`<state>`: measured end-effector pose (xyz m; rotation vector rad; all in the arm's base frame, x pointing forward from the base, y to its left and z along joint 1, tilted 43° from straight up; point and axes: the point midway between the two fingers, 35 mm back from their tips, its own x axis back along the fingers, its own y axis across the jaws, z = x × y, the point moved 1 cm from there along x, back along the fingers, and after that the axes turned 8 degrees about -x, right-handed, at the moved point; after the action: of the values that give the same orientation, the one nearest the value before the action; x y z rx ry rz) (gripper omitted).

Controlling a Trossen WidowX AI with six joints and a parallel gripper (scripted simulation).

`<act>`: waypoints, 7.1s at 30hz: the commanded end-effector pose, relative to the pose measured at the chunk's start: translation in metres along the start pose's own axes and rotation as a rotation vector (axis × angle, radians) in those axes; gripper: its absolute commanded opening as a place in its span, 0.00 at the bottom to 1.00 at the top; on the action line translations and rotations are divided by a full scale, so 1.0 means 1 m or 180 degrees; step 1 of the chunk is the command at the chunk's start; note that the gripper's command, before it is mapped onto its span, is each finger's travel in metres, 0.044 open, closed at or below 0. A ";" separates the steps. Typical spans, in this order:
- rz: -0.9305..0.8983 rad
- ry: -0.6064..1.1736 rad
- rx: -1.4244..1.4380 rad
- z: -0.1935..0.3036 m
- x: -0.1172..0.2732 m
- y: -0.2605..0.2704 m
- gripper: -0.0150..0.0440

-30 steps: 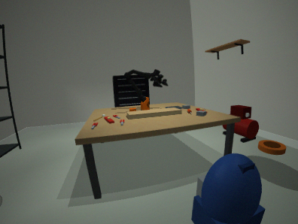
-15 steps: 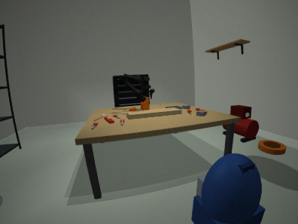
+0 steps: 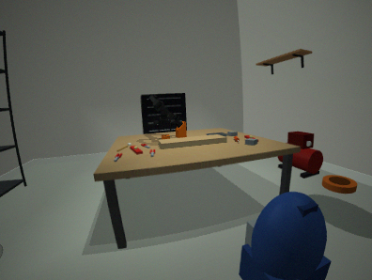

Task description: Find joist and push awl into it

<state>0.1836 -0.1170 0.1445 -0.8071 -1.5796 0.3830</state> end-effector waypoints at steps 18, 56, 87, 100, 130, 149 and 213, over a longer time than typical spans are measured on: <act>-0.0023 0.0030 0.0004 -0.007 -0.004 0.003 1.00; -0.0013 0.0026 0.0004 -0.010 -0.049 0.003 0.87; -0.0019 0.0029 0.0004 -0.008 -0.017 0.003 0.25; -0.0030 0.0033 0.0005 -0.005 -0.014 0.029 0.25; -0.0461 0.0164 0.0043 -0.002 -0.016 0.038 0.25; -0.0846 0.0177 0.0069 -0.004 -0.016 0.032 0.25; -0.2012 0.0355 0.0185 -0.006 -0.022 0.019 0.25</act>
<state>0.1925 -0.1199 0.1157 -0.2786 -1.6124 -0.0610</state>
